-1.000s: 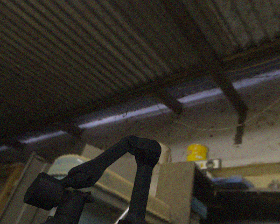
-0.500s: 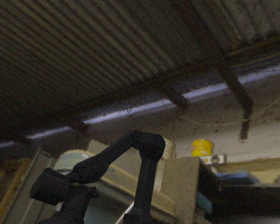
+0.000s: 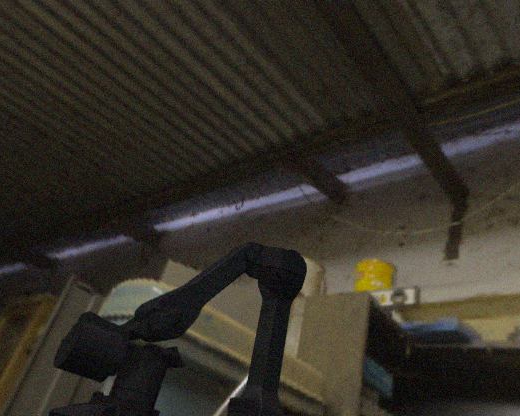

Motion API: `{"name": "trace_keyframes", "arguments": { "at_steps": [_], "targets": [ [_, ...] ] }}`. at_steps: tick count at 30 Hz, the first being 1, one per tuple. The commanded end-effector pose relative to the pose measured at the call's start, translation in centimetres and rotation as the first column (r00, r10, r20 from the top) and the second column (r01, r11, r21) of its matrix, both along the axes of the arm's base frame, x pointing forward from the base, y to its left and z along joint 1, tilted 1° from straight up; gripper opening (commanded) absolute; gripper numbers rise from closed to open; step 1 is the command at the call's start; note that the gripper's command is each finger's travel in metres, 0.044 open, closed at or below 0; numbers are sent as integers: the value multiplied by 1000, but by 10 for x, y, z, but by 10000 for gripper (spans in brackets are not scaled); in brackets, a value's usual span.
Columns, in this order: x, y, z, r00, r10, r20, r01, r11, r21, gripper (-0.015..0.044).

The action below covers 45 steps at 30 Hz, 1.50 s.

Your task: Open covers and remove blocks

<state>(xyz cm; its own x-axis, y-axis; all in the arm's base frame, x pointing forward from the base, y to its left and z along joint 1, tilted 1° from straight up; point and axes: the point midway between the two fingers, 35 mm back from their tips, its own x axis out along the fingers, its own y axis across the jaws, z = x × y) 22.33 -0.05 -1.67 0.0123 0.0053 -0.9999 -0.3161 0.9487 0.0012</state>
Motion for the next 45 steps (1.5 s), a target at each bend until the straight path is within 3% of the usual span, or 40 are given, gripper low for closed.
{"name": "trace_keyframes", "arguments": {
  "at_steps": [1,7,9,11,12,13,18,27,45],
  "targets": [
    [0,1,4,942,-337,-2,337,942,8,0],
    [-1,0,10,591,-806,-11,806,591,11,0],
    [-2,0,12,437,-899,-14,899,437,11,0],
    [-2,0,12,377,-926,-15,926,377,11,0],
    [-2,0,12,377,-926,-15,926,377,11,0],
    [-4,0,6,687,-727,-16,727,687,-1,26],
    [-1,0,25,589,-808,-13,808,589,7,144],
    [-2,0,62,381,-924,-15,924,381,11,144],
    [-1,0,29,377,-926,-15,926,377,11,144]
  ]
}}
